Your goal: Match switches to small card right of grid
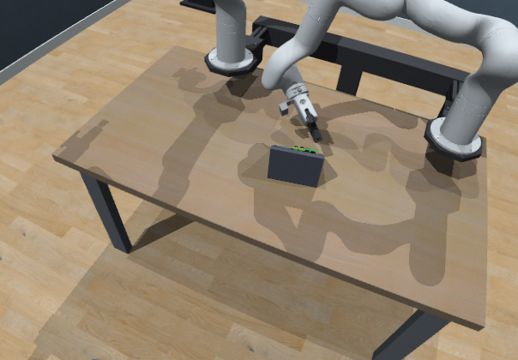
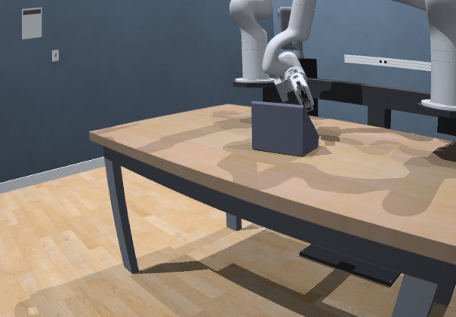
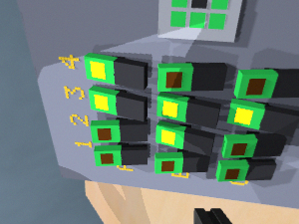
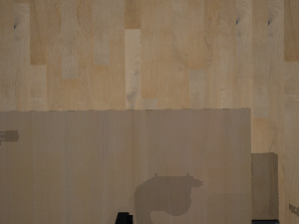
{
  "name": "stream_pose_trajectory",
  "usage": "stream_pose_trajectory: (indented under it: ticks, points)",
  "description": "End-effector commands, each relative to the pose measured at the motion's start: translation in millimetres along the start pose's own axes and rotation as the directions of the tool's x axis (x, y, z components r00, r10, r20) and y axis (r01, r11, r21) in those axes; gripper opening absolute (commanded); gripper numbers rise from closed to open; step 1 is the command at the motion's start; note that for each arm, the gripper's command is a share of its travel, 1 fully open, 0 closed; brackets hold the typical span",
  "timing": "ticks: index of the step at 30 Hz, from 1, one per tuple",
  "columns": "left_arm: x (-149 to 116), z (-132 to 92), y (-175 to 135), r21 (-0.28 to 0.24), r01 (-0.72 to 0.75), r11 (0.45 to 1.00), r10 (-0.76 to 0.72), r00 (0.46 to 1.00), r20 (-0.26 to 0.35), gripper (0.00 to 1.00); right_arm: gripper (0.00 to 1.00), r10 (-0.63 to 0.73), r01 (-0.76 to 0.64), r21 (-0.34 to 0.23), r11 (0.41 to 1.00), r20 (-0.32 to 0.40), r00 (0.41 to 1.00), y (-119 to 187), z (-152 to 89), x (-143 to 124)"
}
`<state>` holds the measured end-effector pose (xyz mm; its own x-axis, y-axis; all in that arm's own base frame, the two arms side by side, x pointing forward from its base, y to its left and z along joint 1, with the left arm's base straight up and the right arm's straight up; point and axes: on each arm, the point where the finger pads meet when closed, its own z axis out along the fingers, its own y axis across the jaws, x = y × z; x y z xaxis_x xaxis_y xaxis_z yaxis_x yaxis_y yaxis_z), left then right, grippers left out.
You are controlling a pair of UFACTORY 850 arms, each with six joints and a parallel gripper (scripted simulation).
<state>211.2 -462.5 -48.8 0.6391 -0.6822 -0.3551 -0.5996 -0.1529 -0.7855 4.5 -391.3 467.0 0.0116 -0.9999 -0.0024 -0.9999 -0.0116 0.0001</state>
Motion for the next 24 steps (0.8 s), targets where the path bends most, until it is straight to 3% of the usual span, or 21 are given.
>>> stream_pose_trajectory:
  ticks: [1,5,9,11,24]
  points:
    - [0.4,-0.9,-0.5,-0.001,0.001,1.000,-0.001,1.000,-0.001,0.00,1.00,0.000,0.000,0.000,1.000,-0.002,1.000,0.0,-1.0,0.5]
    - [4.8,-3.4,-3.7,-0.022,-0.014,1.000,0.014,1.000,-0.002,0.00,1.00,0.000,0.000,0.000,1.000,-0.002,1.000,0.0,-1.0,0.5]
    - [43.3,-25.2,-32.1,-0.204,-0.142,0.969,0.140,0.990,-0.021,0.00,1.00,0.000,0.000,0.000,1.000,-0.002,1.000,0.0,-1.0,0.5]
    - [53.3,-30.9,-39.5,-0.251,-0.175,0.952,0.172,0.985,-0.031,0.00,1.00,0.000,0.000,0.000,1.000,-0.002,1.000,0.0,-1.0,0.5]
    - [54.6,-31.7,-39.0,-0.254,-0.176,0.951,0.176,0.984,-0.025,0.00,1.00,0.000,0.000,0.000,1.000,-0.002,1.000,0.0,-1.0,0.5]
